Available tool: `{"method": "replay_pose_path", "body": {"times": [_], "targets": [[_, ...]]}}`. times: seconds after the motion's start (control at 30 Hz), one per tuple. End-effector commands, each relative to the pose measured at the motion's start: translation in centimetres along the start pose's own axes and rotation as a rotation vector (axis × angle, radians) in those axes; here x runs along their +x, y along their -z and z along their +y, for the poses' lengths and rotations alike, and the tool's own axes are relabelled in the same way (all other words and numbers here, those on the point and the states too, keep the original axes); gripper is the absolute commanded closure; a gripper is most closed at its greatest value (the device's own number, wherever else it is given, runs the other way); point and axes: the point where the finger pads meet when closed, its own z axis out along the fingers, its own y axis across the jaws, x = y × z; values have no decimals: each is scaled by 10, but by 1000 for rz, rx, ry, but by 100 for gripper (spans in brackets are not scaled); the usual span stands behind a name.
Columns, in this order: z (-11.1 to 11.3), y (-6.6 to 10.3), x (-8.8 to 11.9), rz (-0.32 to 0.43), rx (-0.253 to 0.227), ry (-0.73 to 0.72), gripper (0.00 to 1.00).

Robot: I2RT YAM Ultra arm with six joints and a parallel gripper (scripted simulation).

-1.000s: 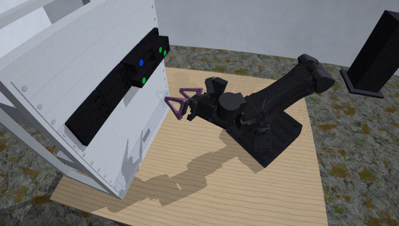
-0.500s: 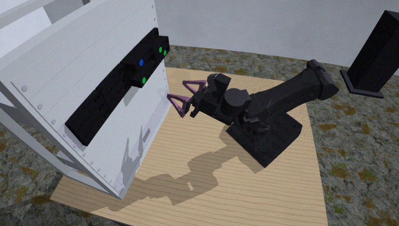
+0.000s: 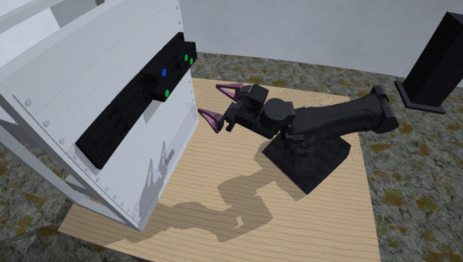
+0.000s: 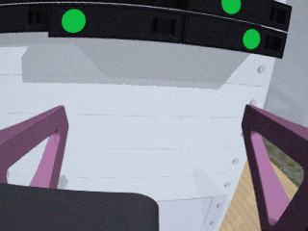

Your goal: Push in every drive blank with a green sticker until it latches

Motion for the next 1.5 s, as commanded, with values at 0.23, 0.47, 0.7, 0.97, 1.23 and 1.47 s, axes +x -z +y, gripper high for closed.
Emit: {"method": "replay_pose_path", "body": {"times": [0.23, 0.47, 0.7, 0.97, 1.23, 1.47], "targets": [[0, 2, -23, -1, -97, 266, 0], [-4, 3, -27, -4, -117, 394, 0], [-9, -2, -29, 3, -135, 522, 0], [-14, -2, -34, 1, -154, 652, 0], [-32, -1, -24, 33, -169, 790, 0], [-36, 0, -28, 31, -182, 876, 0]]}}
